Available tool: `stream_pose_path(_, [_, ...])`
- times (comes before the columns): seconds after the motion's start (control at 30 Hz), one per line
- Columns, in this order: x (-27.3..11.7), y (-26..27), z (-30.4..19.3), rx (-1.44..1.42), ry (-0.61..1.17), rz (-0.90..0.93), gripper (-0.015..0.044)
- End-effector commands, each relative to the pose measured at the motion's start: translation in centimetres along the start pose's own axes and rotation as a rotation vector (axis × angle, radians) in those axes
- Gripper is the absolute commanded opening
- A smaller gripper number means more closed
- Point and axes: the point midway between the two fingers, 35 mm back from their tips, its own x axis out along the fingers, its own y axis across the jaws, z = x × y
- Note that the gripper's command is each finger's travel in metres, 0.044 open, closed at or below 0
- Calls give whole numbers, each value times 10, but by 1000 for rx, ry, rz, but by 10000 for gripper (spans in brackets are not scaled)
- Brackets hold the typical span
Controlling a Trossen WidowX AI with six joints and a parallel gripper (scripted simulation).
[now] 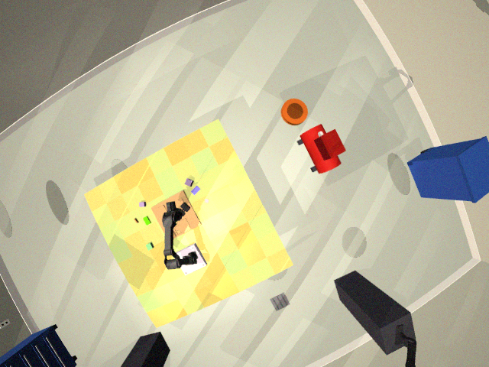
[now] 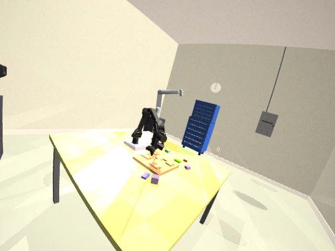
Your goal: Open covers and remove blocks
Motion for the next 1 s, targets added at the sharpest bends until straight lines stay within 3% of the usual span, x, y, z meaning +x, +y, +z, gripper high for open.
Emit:
stream_pose_path(0.0, [0, -24, 9, 201, 1, -9, 0])
stream_pose_path(0.17, [2, -41, 16, 358, 2, -14, 0])
stream_pose_path(0.97, [2, -41, 16, 358, 2, -14, 0])
